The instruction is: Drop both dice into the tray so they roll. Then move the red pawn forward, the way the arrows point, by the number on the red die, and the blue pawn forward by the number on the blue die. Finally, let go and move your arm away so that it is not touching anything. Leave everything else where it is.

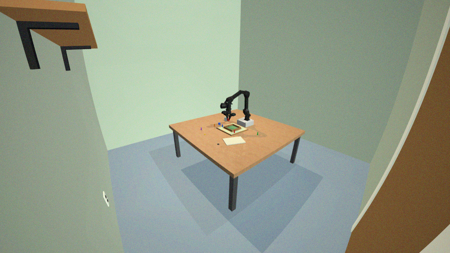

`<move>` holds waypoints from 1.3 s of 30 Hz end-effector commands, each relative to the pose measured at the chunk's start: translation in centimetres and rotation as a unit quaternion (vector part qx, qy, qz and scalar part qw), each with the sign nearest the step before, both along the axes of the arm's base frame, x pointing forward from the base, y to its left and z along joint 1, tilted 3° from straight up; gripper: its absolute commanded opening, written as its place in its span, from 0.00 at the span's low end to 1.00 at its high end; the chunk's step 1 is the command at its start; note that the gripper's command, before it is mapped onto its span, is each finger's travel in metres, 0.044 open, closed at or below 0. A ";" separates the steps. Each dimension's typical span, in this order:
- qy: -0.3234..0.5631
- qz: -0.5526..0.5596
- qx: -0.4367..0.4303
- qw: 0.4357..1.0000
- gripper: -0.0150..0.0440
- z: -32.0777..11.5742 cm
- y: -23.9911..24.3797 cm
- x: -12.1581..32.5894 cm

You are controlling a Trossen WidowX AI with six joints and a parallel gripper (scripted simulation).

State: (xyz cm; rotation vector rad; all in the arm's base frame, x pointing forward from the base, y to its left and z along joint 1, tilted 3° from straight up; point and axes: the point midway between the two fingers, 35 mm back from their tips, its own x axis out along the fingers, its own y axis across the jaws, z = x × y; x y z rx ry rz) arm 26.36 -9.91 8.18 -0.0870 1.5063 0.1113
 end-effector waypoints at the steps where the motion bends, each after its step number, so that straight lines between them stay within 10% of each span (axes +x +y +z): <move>1: 0.003 -0.019 0.002 1.000 0.25 -0.4 1.5 0.1; 18: -0.008 -0.095 0.011 0.995 0.25 -1.2 7.9 0.8; 39: -0.353 -0.098 0.022 0.930 0.25 -1.9 7.6 2.0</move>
